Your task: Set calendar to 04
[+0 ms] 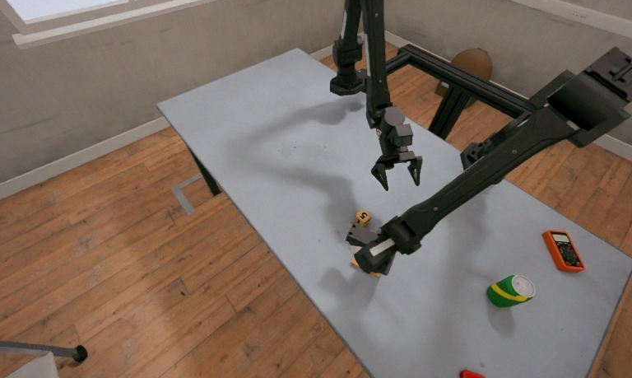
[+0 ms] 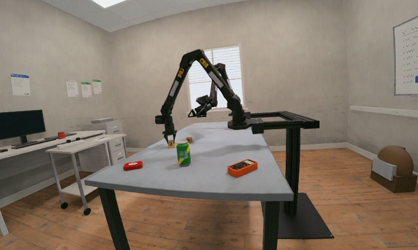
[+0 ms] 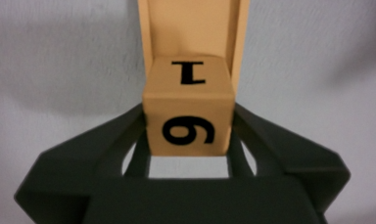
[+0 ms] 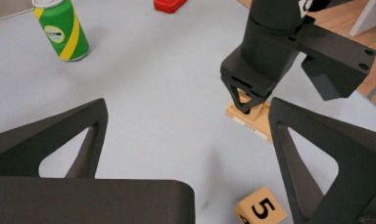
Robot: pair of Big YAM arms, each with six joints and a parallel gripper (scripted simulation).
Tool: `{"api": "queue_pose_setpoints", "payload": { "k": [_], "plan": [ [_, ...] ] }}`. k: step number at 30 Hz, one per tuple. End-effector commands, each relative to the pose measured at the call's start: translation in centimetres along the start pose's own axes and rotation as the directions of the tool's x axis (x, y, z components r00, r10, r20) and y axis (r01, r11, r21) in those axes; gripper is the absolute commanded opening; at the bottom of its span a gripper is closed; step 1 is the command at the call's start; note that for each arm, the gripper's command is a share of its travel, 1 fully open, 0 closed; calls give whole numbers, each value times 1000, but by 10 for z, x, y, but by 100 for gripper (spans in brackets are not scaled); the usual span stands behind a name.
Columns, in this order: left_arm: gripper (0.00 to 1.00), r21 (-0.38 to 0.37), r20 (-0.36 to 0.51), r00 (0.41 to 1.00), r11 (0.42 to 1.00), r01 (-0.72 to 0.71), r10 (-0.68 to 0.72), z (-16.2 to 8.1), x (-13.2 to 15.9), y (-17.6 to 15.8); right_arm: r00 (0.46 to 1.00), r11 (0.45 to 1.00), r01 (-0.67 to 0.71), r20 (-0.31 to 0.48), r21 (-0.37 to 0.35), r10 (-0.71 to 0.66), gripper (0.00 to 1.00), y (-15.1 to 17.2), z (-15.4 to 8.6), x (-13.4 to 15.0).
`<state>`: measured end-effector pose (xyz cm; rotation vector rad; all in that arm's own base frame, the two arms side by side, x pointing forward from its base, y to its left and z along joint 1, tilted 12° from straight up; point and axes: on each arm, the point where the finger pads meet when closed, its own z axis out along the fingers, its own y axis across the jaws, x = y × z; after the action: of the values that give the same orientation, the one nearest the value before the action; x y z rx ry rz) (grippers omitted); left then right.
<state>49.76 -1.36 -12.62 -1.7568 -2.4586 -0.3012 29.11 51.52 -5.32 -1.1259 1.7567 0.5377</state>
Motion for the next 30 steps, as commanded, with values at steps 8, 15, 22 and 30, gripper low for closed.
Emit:
{"api": "queue_pose_setpoints", "payload": {
  "k": [8,15,22,30],
  "plan": [
    [36,-34,17,1000,999,16,-16,-19,-8,25,999,1000,4,36,-3,-4,100,2,5,-17],
    [36,7,-5,1000,1000,-15,15,3,0,12,999,1000,4,36,-3,-4,100,2,5,-17],
    [36,-6,-3,1000,1000,-11,11,18,3,14,999,1000,4,36,-3,-4,100,2,5,-17],
    [36,-25,7,1000,1000,-3,3,-13,-10,25,999,1000,4,36,-3,-4,100,2,5,-17]
  ]
}}
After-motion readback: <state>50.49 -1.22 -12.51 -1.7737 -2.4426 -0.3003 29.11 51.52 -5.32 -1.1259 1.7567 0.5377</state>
